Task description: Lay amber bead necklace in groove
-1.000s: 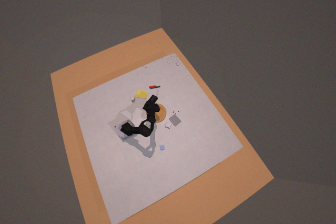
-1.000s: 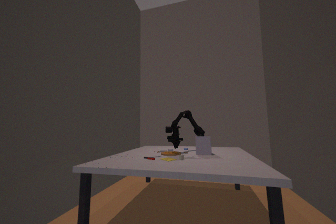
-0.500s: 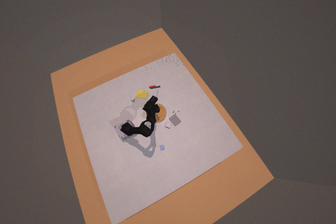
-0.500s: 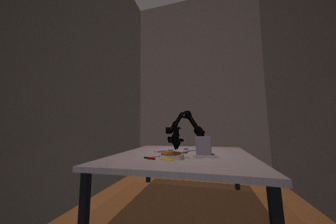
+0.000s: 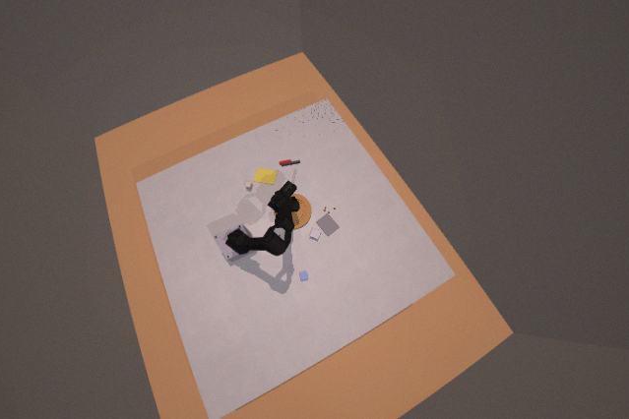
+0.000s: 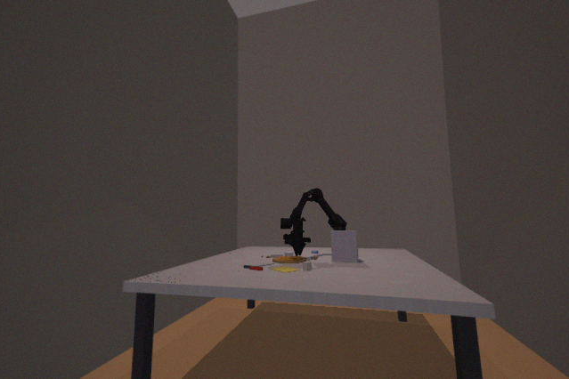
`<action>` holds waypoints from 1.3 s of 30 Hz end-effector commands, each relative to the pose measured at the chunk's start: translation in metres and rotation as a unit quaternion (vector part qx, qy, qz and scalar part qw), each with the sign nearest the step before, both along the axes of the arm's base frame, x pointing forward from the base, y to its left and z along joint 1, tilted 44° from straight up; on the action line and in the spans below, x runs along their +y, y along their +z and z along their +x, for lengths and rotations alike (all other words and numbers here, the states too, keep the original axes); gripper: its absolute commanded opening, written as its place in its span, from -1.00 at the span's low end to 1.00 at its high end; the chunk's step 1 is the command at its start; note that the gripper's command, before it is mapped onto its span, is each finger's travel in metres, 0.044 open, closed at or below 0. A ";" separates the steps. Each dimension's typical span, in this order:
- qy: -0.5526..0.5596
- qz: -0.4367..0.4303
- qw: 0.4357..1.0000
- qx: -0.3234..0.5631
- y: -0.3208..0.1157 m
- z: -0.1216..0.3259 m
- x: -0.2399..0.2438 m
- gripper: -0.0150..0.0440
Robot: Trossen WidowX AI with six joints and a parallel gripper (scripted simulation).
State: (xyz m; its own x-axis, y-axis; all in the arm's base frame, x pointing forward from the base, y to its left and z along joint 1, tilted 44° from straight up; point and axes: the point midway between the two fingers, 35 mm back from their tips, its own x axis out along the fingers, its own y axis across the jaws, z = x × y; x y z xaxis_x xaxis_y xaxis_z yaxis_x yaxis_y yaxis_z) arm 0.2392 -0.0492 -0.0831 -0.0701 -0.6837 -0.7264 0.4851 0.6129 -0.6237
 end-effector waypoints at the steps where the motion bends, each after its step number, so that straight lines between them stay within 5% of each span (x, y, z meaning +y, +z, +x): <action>1: 0.001 -0.004 1.000 0.007 -0.006 -0.005 -0.007 -0.08; 11: 0.000 -0.004 1.000 0.008 -0.009 -0.006 -0.011 -0.08; 16: -0.001 -0.002 1.000 0.004 -0.008 -0.004 -0.009 -0.49; 39: -0.001 -0.002 1.000 0.004 -0.008 -0.004 -0.009 -0.49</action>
State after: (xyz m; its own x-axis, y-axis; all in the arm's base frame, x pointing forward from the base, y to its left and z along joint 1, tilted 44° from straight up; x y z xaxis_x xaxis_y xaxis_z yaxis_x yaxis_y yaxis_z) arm 0.2347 -0.0584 -0.0915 -0.0787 -0.6866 -0.7228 0.4807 0.6090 -0.6309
